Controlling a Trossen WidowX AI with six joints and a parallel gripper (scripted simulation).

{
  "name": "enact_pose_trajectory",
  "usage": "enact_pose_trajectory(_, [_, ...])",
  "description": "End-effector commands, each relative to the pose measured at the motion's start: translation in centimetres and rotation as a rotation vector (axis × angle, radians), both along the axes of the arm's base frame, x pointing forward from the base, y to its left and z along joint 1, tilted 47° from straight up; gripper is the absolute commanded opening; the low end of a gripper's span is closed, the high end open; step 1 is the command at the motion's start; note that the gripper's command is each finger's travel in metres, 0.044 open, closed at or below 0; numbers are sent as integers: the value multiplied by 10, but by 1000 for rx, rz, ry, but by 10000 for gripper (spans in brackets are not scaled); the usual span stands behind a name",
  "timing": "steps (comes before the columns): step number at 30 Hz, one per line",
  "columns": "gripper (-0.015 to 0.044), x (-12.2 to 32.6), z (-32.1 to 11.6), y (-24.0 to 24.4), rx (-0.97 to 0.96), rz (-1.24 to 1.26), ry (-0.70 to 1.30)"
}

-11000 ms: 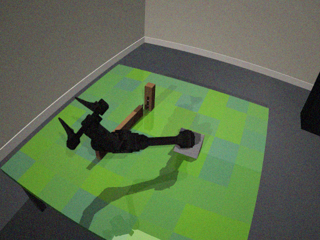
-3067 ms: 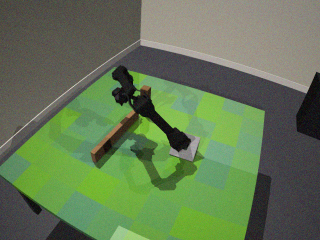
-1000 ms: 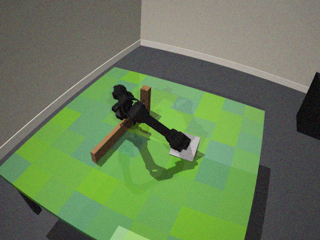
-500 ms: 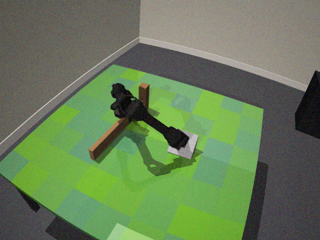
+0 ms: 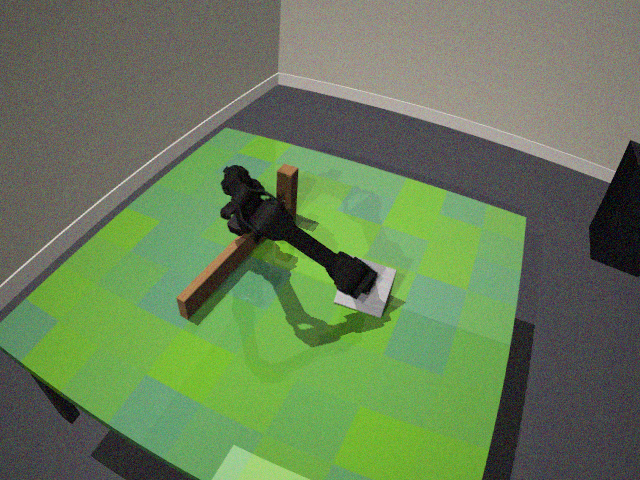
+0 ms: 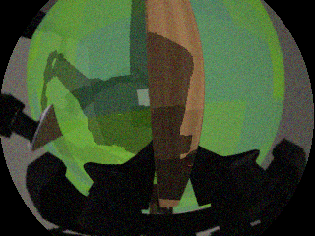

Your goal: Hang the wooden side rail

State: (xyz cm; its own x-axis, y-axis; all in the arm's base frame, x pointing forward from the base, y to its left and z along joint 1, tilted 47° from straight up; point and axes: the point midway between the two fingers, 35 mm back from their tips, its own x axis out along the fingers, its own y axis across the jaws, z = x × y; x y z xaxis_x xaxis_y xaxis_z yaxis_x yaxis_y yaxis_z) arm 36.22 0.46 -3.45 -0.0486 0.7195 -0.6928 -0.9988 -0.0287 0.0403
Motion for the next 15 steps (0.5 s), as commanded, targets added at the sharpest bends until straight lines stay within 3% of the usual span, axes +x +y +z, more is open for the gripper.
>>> enact_pose_trajectory(1, [0,0,0,0,4,-2,-1])
enact_pose_trajectory(15, [0,-8,0,-1,7,45,-49])
